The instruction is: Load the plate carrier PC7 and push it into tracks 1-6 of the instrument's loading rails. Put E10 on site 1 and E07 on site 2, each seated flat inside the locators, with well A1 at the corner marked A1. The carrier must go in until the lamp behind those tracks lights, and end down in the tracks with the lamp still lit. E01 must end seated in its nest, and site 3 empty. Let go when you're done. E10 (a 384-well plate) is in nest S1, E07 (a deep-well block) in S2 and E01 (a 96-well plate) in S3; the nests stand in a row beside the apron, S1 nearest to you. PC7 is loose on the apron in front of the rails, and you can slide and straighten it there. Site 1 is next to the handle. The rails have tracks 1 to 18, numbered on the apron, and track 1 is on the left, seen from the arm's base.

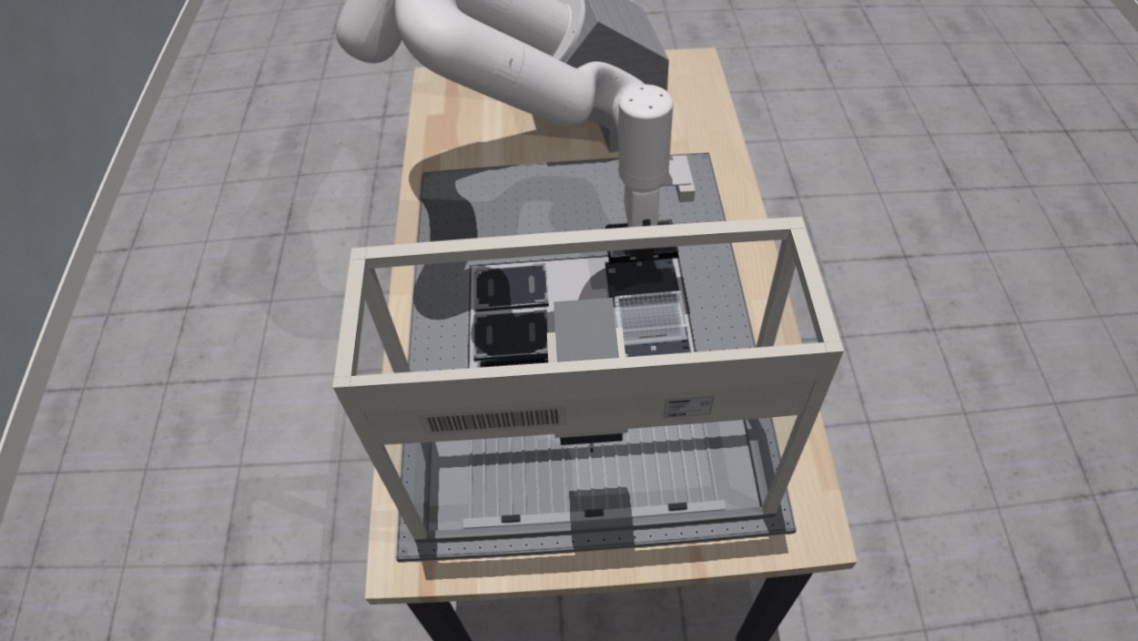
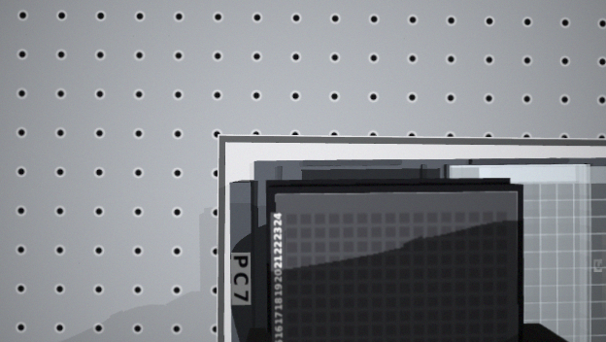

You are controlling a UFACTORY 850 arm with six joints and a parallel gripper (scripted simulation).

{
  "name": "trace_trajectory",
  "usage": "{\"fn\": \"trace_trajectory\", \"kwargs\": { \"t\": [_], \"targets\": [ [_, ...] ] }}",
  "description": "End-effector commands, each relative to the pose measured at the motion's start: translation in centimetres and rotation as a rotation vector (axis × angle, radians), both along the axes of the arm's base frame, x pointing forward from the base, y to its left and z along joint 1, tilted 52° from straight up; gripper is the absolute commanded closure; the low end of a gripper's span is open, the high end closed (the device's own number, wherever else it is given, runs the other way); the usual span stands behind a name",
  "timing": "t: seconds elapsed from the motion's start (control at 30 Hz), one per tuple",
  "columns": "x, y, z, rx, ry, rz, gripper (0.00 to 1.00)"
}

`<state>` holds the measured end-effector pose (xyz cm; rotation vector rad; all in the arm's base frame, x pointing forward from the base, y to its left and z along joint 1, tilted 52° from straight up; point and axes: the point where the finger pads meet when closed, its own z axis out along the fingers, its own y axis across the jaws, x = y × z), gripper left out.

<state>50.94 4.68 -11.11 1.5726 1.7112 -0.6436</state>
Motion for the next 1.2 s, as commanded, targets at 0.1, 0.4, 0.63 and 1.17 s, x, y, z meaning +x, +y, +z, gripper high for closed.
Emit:
{"fn": "trace_trajectory", "kwargs": {
  "t": [0.1, 0.4, 0.63, 1.17],
  "targets": [
    [0.2, 0.4, -0.4, -0.001, -0.001, -0.001, 1.0],
    [0.2, 0.4, -0.4, -0.001, -0.001, -0.001, 1.0],
    [0.2, 0.4, -0.4, -0.001, -0.001, -0.001, 1.0],
    [0.6, -1.4, -1.8, -0.001, -0.001, -0.001, 1.0]
  ]
}}
